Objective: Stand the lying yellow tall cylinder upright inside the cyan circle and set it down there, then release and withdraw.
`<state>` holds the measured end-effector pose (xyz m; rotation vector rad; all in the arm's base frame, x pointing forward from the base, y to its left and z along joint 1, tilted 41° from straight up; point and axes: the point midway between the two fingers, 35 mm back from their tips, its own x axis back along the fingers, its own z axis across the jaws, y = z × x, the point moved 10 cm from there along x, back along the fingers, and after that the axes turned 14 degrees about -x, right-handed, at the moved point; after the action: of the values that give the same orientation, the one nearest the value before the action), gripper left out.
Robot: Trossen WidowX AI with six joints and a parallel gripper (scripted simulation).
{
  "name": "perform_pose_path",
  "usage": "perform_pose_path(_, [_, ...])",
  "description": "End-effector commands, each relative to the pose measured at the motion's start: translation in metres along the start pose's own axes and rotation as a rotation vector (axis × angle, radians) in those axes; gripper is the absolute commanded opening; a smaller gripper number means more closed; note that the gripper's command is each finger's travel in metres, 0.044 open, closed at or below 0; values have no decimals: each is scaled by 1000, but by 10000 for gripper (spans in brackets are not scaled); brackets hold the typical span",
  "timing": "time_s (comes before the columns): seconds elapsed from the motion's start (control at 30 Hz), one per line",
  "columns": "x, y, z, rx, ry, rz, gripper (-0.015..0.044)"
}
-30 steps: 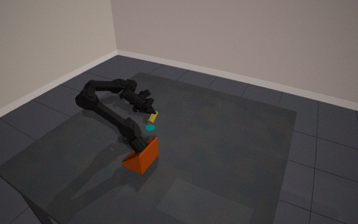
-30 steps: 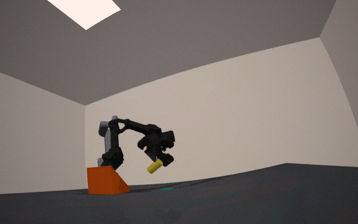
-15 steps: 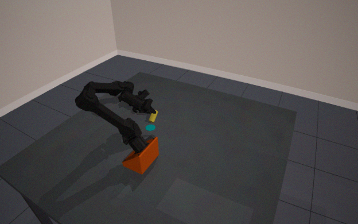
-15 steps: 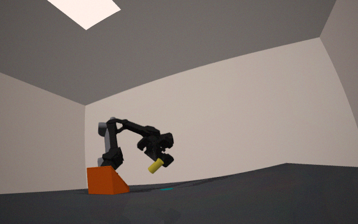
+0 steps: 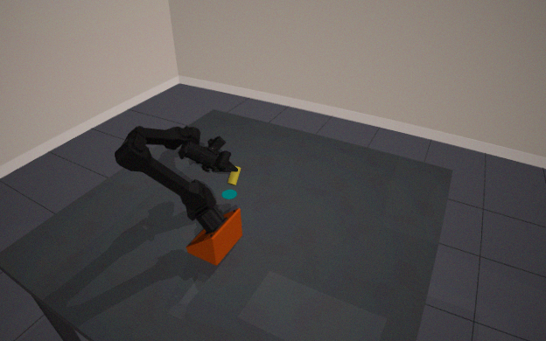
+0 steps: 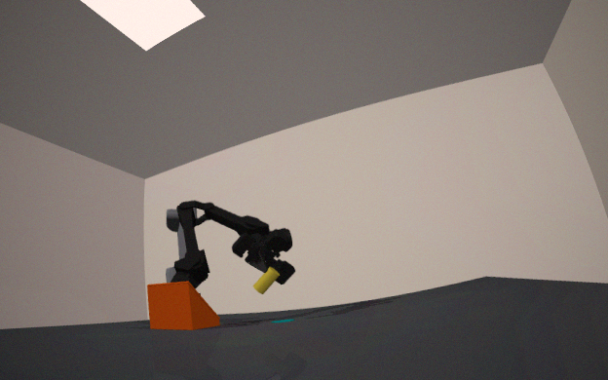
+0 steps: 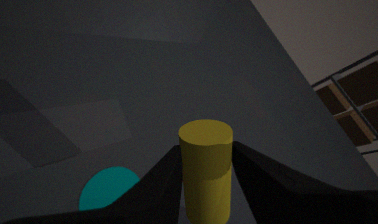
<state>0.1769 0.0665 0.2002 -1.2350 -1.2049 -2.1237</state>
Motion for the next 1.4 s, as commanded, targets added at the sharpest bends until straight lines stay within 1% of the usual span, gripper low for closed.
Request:
perform_pose_path(0.0, [0,-3,-1,-10,4,-26,105])
perform_pose_path(1.37, [7,-23,-4,-142,109,-262,105])
